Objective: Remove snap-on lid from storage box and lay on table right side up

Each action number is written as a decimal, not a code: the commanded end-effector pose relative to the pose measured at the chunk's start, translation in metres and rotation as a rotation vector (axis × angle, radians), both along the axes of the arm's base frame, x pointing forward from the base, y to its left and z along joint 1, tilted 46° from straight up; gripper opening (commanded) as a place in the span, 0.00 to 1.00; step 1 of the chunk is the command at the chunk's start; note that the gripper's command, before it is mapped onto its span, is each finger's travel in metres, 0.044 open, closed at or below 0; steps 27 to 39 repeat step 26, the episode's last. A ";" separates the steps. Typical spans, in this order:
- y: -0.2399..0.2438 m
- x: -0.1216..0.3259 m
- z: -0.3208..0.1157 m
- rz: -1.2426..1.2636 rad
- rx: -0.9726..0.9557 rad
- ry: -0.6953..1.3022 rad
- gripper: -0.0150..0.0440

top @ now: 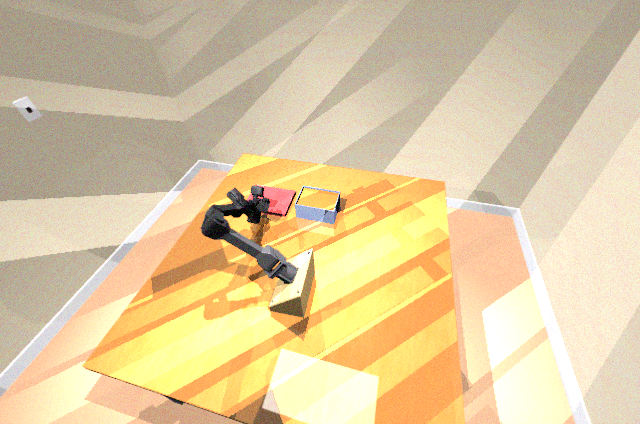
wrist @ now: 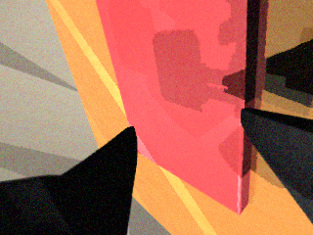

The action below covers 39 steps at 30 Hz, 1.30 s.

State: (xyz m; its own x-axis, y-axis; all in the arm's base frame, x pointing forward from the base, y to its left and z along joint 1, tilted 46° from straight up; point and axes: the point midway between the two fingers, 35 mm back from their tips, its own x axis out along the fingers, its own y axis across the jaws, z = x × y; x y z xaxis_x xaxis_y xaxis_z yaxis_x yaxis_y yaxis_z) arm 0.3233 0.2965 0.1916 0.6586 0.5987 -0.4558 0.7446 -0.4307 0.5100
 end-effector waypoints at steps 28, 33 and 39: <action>-0.011 -0.056 0.000 0.000 0.000 0.005 1.00; -0.011 -0.056 0.000 0.000 0.000 0.005 1.00; -0.011 -0.056 0.000 0.000 0.000 0.005 1.00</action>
